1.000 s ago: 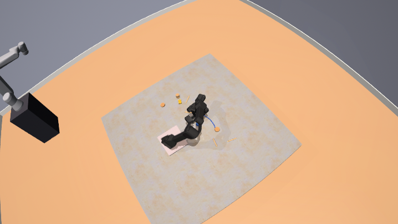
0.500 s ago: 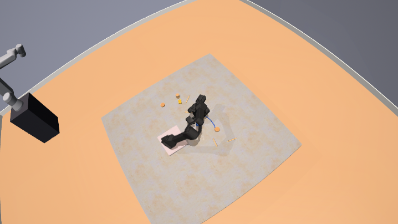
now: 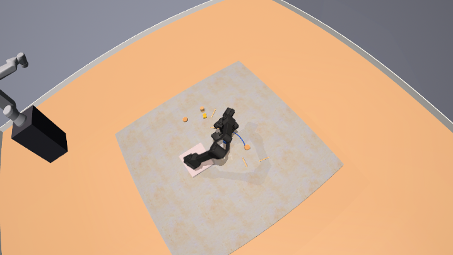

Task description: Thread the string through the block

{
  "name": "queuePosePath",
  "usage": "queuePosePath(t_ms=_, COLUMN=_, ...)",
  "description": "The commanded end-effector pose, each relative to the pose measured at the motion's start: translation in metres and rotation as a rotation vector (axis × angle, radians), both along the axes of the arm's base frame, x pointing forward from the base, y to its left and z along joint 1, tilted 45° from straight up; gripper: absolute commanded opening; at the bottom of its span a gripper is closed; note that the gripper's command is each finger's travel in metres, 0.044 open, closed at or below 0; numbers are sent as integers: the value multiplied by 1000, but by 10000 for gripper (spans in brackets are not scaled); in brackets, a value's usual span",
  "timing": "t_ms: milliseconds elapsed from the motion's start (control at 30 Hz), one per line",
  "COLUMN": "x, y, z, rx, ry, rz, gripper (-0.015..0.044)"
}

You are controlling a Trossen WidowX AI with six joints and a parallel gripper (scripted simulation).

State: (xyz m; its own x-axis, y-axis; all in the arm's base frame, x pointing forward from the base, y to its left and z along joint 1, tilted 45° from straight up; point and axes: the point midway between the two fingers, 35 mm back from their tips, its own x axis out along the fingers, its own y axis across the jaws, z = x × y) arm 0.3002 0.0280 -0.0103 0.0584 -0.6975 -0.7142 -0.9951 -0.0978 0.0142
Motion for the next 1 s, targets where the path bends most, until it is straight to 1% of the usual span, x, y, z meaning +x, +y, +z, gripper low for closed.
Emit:
queuePosePath(t_ms=0, x=0, y=0, z=0, rx=0, ry=0, rz=0, gripper=239)
queuePosePath(t_ms=33, x=0, y=0, z=0, rx=0, ry=0, rz=0, gripper=239)
queuePosePath(t_ms=333, x=0, y=0, z=0, rx=0, ry=0, rz=0, gripper=3)
queuePosePath(t_ms=933, x=0, y=0, z=0, rx=0, ry=0, rz=0, gripper=0)
queuePosePath(t_ms=967, x=0, y=0, z=0, rx=0, ry=0, rz=0, gripper=26)
